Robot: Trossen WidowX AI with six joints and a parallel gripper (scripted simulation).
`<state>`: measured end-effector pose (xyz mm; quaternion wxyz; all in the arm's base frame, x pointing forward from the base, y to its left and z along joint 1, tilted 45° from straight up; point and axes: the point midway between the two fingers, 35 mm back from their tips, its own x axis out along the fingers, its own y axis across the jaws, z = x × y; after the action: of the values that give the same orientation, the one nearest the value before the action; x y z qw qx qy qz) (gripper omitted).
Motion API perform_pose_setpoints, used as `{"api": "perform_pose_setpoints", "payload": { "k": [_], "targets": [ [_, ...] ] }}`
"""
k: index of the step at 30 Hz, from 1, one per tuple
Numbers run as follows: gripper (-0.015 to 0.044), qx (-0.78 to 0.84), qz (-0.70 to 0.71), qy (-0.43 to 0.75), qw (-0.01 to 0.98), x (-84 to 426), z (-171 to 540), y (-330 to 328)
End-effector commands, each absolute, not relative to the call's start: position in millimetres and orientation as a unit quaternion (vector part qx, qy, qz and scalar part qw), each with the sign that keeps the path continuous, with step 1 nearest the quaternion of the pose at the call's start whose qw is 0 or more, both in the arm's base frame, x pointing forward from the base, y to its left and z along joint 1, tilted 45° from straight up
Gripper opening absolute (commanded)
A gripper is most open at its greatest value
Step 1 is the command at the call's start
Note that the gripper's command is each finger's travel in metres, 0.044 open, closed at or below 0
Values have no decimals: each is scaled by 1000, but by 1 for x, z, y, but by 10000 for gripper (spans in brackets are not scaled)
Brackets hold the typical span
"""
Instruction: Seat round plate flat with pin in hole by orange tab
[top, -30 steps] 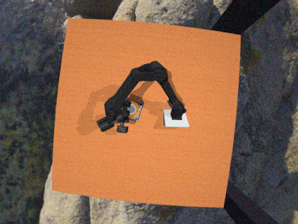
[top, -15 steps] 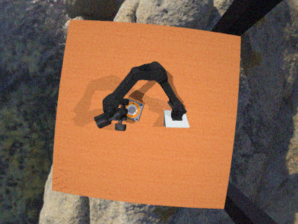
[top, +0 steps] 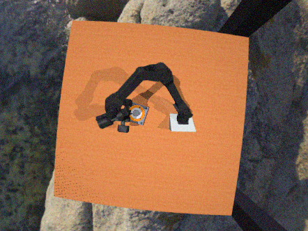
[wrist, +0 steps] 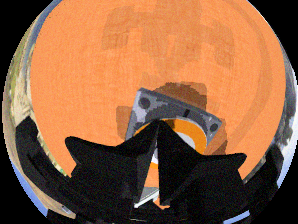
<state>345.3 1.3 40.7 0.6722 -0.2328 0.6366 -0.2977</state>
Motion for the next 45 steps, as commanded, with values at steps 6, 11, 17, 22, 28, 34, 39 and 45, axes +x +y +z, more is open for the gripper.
{"api": "perform_pose_setpoints", "payload": {
  "k": [6, 11, 17, 22, 28, 34, 39, 45],
  "targets": [
    [0, -236, -298, 638, 670, 347, 48, -7],
    [0, -236, -299, 638, 670, 347, 52, -10],
    [0, -236, -299, 638, 670, 347, 54, -14],
    [0, -236, -298, 638, 670, 347, 58, -11],
    [0, -235, -298, 638, 670, 347, 78, 9],
    [0, -239, -295, 637, 671, 348, 79, 11],
    [0, -239, -295, 637, 671, 348, 79, 11],
    [0, -239, -295, 637, 671, 348, 79, 11]
  ]
}}
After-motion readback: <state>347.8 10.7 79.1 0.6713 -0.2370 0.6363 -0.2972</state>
